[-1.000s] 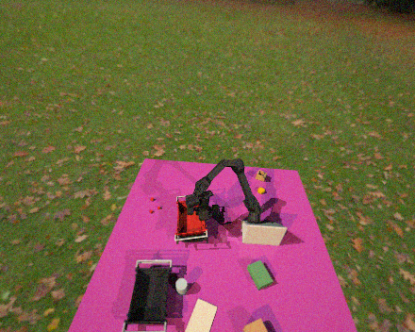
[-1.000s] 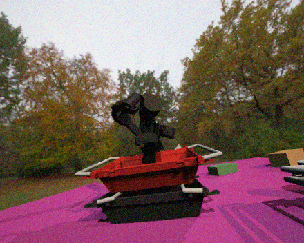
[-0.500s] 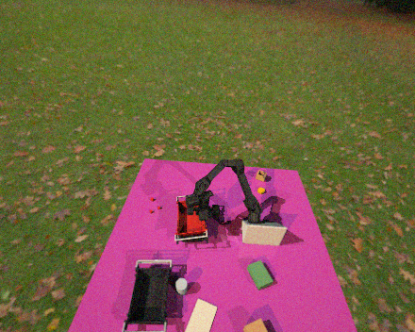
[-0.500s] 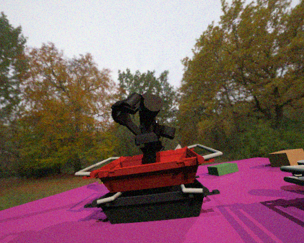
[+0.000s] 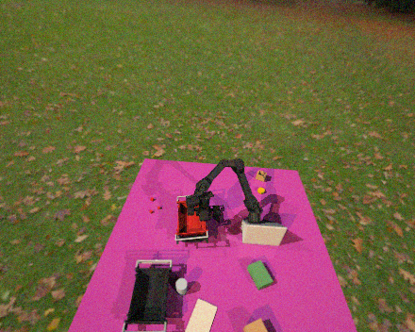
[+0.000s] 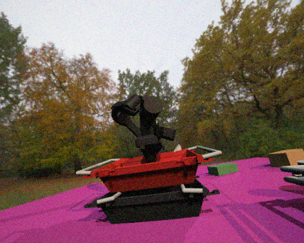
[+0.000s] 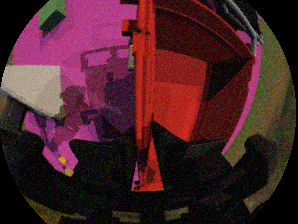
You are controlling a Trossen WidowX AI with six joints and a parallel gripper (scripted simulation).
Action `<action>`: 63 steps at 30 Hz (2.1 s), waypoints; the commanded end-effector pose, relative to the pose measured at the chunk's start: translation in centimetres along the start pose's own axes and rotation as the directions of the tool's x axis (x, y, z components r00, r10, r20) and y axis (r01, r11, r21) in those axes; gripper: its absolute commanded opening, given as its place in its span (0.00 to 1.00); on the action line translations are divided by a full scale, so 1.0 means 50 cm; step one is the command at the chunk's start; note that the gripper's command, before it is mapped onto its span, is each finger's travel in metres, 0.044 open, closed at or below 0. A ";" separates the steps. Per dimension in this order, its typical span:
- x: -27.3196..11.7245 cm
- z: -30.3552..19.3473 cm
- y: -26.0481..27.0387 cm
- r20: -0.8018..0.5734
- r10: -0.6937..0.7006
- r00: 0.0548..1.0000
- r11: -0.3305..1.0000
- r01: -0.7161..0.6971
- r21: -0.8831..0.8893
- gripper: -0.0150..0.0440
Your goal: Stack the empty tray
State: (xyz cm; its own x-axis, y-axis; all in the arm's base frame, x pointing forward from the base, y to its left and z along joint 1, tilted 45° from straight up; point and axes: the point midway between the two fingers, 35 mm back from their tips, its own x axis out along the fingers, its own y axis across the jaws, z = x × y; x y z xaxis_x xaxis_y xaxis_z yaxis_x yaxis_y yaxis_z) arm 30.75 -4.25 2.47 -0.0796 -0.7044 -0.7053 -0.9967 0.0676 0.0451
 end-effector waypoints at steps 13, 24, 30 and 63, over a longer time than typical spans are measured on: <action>0.011 -0.004 0.010 0.003 0.024 1.000 1.000 -0.024 0.002 0.25; 0.011 -0.004 0.010 0.003 0.024 1.000 1.000 -0.024 0.002 0.25; 0.011 -0.004 0.010 0.003 0.024 1.000 1.000 -0.024 0.002 0.25; 0.026 -0.005 0.015 0.003 0.024 1.000 1.000 -0.024 0.002 0.25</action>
State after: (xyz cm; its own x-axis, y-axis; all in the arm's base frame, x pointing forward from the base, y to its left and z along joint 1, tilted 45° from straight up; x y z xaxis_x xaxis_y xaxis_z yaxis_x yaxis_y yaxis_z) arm 30.54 -4.57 2.10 -0.0769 -0.7055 -0.7046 -0.9969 0.0640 0.0448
